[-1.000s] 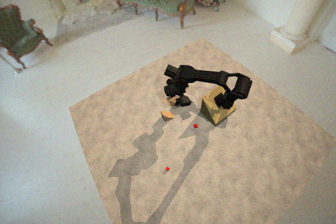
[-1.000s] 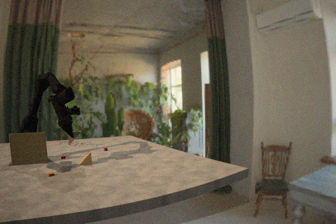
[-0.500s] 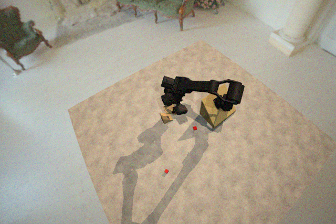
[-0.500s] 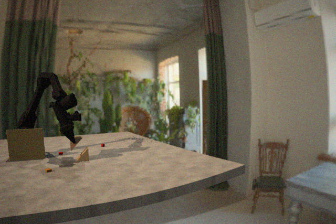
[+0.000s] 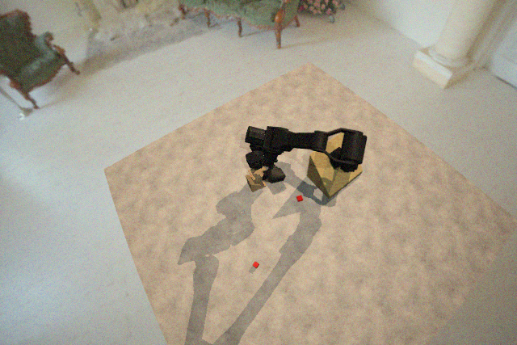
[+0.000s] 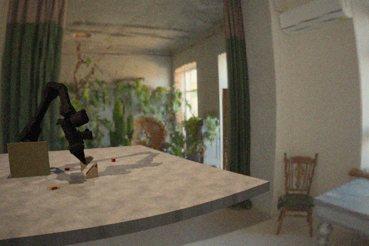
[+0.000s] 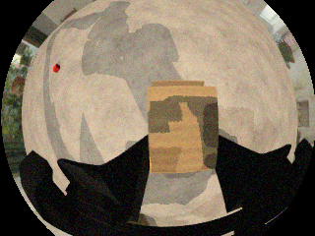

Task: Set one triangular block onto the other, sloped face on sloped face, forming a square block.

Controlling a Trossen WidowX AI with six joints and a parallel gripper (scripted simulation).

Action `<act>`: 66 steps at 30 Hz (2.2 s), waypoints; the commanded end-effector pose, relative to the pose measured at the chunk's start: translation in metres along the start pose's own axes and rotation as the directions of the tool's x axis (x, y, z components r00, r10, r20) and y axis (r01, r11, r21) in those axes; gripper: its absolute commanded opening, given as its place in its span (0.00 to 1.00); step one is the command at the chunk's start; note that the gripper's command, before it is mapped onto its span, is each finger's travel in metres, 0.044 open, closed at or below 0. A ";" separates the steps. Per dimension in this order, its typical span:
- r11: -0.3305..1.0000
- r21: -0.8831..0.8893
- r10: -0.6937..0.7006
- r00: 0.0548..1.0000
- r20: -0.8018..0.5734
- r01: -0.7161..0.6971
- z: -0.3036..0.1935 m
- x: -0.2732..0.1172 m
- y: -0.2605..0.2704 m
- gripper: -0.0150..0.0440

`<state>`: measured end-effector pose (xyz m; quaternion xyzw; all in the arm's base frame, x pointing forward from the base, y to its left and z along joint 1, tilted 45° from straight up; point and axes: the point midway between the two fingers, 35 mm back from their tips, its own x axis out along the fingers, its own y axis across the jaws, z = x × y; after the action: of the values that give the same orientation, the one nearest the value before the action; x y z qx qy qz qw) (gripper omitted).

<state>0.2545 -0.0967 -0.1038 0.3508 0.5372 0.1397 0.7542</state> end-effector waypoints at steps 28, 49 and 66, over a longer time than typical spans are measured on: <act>1.000 0.009 0.004 1.000 0.004 -0.004 0.000 0.005 0.001 0.25; 1.000 0.009 0.004 1.000 0.005 -0.004 0.001 0.019 0.001 0.25; 1.000 0.010 0.004 1.000 0.006 -0.004 0.001 0.026 0.001 0.25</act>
<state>0.2649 -0.0822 -0.1206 0.3528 0.5358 0.1376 0.7546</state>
